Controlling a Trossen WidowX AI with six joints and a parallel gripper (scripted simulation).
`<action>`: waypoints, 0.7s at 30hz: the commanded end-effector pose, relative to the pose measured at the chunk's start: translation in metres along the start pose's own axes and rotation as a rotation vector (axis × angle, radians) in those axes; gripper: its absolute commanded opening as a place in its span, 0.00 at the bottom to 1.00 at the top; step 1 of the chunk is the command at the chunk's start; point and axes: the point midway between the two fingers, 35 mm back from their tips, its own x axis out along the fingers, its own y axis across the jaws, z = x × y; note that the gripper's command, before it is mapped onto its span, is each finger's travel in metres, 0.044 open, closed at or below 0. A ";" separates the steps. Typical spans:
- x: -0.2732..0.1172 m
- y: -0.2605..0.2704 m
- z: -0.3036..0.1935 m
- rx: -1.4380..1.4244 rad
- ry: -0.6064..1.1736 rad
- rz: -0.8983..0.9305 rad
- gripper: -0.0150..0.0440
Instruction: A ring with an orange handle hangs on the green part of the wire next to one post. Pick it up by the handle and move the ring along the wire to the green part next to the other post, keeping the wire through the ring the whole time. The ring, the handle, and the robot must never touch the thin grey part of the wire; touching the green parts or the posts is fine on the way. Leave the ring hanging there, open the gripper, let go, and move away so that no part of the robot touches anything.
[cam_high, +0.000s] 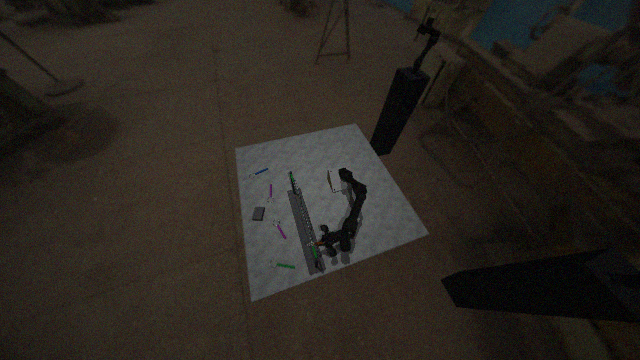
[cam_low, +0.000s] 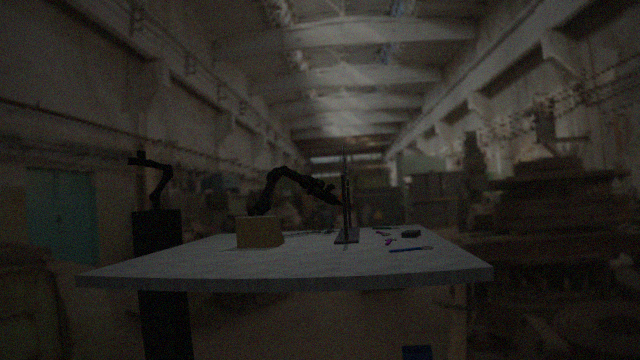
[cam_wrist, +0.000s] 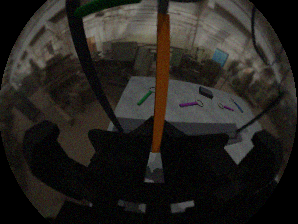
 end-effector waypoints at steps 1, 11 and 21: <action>-0.003 -0.009 0.001 -0.031 0.015 -0.018 0.00; -0.003 -0.034 0.002 -0.156 0.013 -0.089 0.00; -0.007 -0.066 0.009 -0.339 0.010 -0.192 0.00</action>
